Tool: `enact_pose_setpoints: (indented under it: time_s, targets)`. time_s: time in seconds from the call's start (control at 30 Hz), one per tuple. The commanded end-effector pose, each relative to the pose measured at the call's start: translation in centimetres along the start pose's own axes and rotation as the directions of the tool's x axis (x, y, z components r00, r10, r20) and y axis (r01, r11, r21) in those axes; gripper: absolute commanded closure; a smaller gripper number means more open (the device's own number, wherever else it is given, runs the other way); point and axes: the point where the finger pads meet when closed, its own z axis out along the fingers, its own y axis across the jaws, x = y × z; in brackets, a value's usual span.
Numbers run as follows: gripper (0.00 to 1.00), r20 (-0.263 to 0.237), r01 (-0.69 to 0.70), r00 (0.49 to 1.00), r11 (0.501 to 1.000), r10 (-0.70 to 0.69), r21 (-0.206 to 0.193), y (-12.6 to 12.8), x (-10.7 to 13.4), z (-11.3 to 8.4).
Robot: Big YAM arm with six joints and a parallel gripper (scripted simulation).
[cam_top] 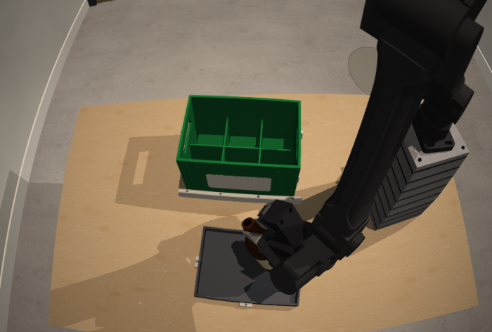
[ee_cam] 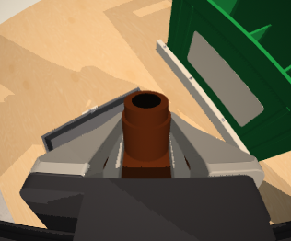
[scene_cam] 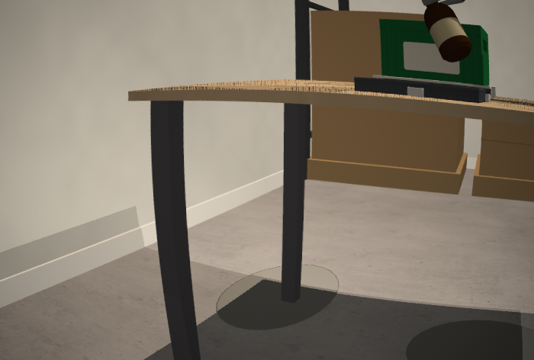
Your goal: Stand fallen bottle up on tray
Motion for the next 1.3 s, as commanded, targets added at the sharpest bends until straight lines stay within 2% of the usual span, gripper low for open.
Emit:
enact_pose_setpoints:
  time_s: [0.0, 0.2, 0.4, 0.5, 1.27]
  targets:
    - [1.00, 0.025, 0.014, 1.000, 1.000, -0.014, -0.007, 0.06, 0.30, -0.01]
    - [1.00, 0.045, 0.005, 0.999, 1.000, -0.004, -0.015, 0.45, -0.10, -0.33]
    - [1.00, 0.054, 0.010, 0.998, 1.000, -0.009, -0.002, -0.01, 0.18, 0.08]
    - [1.00, 0.057, 0.001, 0.998, 1.000, -0.001, -0.007, 0.23, -0.16, -0.08]
    - [1.00, 0.058, 0.001, 0.998, 1.000, -0.001, -0.007, 0.25, -0.18, -0.09]
